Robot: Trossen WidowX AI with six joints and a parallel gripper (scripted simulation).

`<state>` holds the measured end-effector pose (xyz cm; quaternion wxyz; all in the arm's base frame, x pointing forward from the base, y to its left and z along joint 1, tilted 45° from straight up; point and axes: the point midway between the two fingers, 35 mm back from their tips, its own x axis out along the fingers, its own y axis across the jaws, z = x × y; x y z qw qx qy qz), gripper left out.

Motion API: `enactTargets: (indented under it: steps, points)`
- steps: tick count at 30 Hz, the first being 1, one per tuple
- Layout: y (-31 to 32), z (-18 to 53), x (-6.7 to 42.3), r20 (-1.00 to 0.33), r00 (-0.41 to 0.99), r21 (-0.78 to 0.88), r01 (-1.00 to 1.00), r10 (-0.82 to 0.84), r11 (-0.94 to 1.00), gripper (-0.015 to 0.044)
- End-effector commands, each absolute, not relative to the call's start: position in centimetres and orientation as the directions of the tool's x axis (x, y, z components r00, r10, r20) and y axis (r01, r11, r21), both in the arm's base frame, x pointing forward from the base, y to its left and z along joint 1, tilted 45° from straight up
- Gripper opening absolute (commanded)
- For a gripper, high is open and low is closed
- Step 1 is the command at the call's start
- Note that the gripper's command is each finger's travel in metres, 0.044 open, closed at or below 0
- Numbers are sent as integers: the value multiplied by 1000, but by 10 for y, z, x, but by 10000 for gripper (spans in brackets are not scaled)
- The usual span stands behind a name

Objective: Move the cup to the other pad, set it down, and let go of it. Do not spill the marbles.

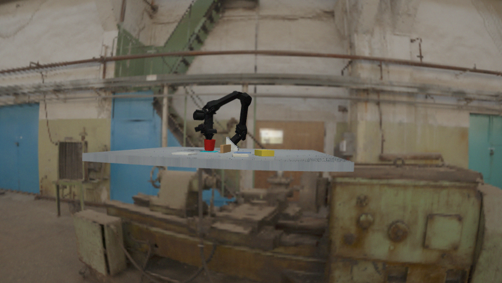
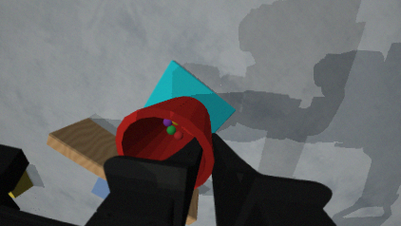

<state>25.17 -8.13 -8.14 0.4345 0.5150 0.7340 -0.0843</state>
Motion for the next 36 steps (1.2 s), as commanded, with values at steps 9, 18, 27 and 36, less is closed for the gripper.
enactTargets:
  steps: [9,18,27,36]
  points:
    - [-82,-81,252,-725,-92,324,829,683,456,128]
    - [-84,-79,252,-725,-91,324,829,683,455,128]
    - [-93,-70,254,-725,-90,324,830,683,454,128]
    - [-102,-60,256,-724,-89,324,831,684,452,128]
